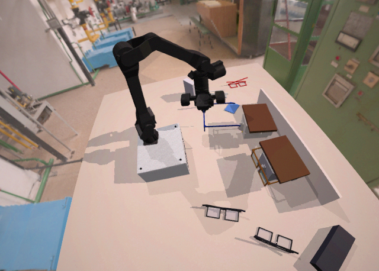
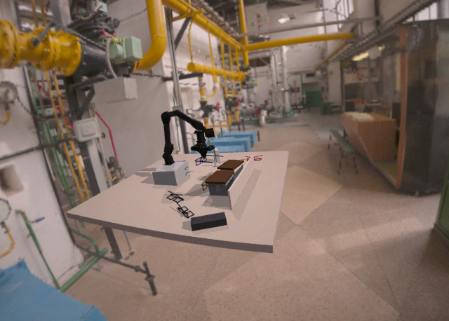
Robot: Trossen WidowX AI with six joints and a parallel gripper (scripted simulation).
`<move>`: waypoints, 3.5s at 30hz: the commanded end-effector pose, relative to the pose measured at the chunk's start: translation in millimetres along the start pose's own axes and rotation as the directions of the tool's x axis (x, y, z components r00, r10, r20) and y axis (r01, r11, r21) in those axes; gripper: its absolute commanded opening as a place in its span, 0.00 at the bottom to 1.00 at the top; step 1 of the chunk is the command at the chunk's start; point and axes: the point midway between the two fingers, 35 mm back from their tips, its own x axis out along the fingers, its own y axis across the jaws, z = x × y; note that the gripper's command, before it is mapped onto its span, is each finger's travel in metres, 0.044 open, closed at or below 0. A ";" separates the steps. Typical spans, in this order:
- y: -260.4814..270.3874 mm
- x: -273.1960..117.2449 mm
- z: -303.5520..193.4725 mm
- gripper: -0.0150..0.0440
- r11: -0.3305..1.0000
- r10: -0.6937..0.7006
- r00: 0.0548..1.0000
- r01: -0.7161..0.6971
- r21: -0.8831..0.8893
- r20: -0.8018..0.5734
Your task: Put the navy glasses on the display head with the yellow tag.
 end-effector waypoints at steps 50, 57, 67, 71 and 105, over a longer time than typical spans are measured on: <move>-1.0 43.7 1.6 0.25 1.000 0.012 1.000 -0.012 -0.013 0.006; -1.0 48.6 2.1 0.25 1.000 0.012 1.000 -0.012 -0.013 0.006; 1.2 50.1 2.2 0.25 1.000 0.012 1.000 -0.012 -0.013 0.006; 6.3 50.3 2.2 0.25 1.000 0.012 1.000 -0.012 -0.013 0.002; 58.1 49.4 2.0 0.25 1.000 0.017 1.000 -0.017 -0.012 0.004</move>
